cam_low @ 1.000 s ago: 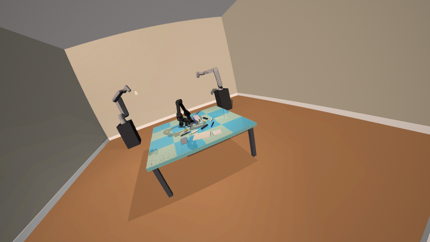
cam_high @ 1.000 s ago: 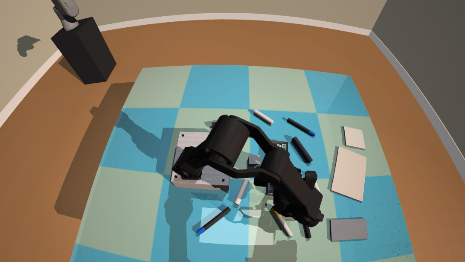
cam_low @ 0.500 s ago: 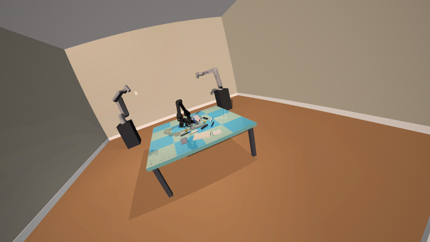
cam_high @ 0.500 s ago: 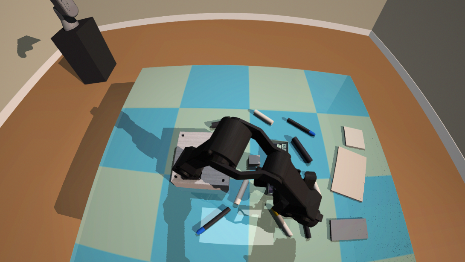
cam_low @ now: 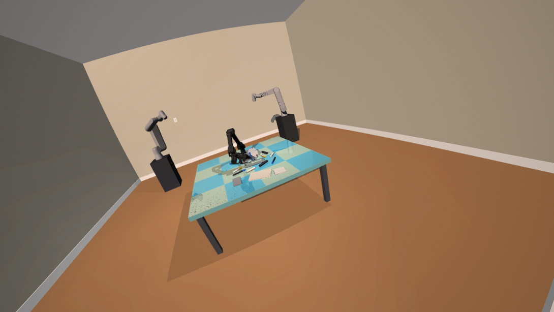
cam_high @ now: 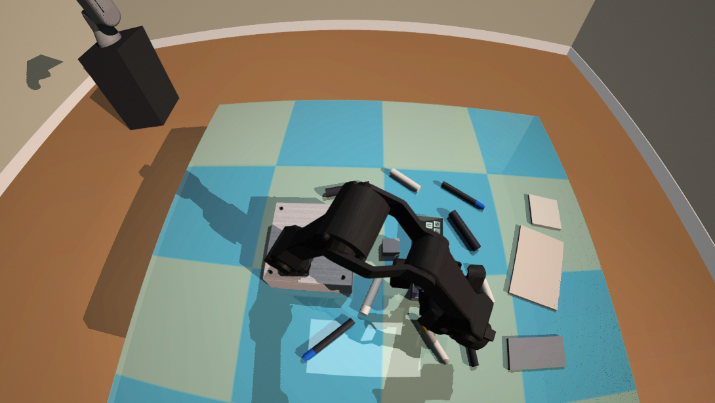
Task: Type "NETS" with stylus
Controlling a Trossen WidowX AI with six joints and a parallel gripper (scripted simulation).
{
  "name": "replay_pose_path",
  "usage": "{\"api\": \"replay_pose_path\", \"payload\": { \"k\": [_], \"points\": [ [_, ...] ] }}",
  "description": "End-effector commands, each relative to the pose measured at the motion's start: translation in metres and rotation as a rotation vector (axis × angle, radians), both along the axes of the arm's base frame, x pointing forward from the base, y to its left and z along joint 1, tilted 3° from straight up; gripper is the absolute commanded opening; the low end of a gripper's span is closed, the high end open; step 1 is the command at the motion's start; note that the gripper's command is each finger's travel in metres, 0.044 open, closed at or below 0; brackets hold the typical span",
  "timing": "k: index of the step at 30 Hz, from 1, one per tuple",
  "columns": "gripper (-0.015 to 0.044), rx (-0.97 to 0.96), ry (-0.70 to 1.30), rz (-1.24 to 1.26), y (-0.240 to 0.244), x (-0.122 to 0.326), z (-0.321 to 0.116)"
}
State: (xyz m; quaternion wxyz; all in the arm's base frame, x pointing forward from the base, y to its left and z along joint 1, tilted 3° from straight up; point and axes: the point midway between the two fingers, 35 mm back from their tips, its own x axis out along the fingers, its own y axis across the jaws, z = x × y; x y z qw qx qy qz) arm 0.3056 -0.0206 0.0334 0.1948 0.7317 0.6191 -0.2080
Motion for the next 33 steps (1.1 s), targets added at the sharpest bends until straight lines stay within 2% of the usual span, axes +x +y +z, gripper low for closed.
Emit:
{"api": "replay_pose_path", "payload": {
  "k": [1, 33],
  "points": [
    [0.0081, 0.003, 0.005, -0.001, 0.0, -0.001, -0.003],
    [0.0081, 0.003, 0.005, -0.001, 0.0, -0.001, -0.01]
  ]
}}
